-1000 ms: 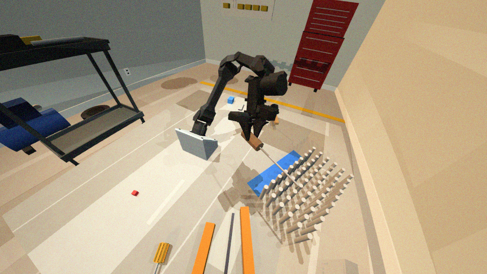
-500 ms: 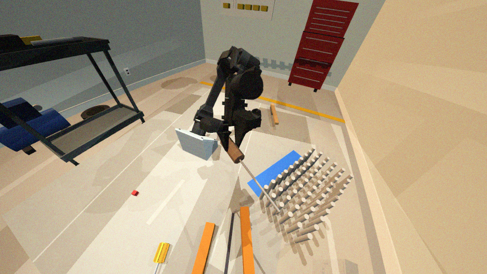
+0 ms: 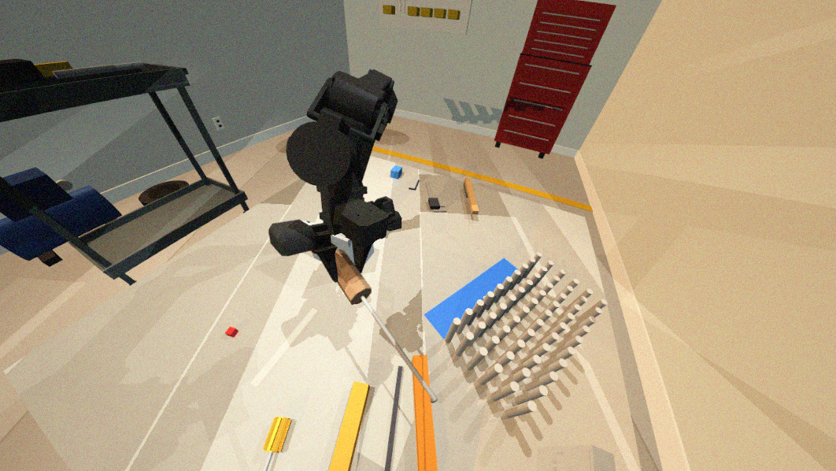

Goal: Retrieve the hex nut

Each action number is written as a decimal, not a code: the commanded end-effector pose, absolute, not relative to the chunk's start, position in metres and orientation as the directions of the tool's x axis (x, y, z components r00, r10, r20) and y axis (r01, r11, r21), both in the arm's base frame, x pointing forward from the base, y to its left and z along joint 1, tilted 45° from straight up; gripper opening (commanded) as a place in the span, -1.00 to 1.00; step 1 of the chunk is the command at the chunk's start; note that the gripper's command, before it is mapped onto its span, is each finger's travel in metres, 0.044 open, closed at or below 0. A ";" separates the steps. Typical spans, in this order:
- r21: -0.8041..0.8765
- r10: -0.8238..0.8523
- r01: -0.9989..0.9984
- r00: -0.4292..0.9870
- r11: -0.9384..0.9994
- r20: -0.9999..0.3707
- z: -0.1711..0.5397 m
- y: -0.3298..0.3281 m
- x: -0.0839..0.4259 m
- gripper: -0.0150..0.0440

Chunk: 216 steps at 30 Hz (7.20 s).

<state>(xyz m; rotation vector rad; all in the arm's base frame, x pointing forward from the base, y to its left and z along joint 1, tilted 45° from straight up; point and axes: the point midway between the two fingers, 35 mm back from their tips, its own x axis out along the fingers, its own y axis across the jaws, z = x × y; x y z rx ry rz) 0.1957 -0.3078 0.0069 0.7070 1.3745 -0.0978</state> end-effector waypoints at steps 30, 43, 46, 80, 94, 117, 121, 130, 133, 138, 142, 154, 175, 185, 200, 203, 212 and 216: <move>0.454 0.392 0.048 0.428 0.890 -0.814 -0.142 -0.365 -0.002 -0.49; 0.449 0.391 0.030 0.441 0.893 -0.808 -0.150 -0.362 -0.011 -0.49; 0.449 0.391 0.030 0.441 0.893 -0.808 -0.153 -0.361 -0.011 -0.49; 0.448 0.391 0.030 0.440 0.893 -0.808 -0.182 -0.342 -0.012 -0.49; 0.448 0.391 0.030 0.440 0.893 -0.808 -0.194 -0.334 -0.012 -0.49; 0.448 0.391 0.030 0.440 0.893 -0.809 -0.212 -0.319 -0.011 -0.49; 0.448 0.391 0.030 0.440 0.893 -0.809 -0.214 -0.317 -0.011 -0.49; 0.448 0.391 0.030 0.440 0.893 -0.809 -0.221 -0.311 -0.011 -0.49; 0.448 0.391 0.030 0.440 0.893 -0.809 -0.223 -0.309 -0.011 -0.49; 0.448 0.391 0.030 0.440 0.893 -0.809 -0.227 -0.305 -0.010 -0.49; 0.448 0.391 0.030 0.440 0.893 -0.809 -0.229 -0.302 -0.010 -0.49; 0.448 0.391 0.030 0.440 0.893 -0.809 -0.238 -0.294 -0.010 -0.49; 0.449 0.391 0.031 0.440 0.893 -0.808 -0.251 -0.278 -0.008 -0.49; 0.449 0.391 0.031 0.440 0.893 -0.808 -0.257 -0.271 -0.008 -0.49; 0.449 0.392 0.031 0.440 0.893 -0.808 -0.265 -0.259 -0.006 -0.49; 0.449 0.392 0.031 0.440 0.893 -0.808 -0.267 -0.256 -0.006 -0.49; 0.450 0.392 0.031 0.440 0.893 -0.808 -0.271 -0.250 -0.005 -0.49; 0.449 0.391 0.034 0.439 0.893 -0.809 -0.269 -0.253 -0.006 -0.14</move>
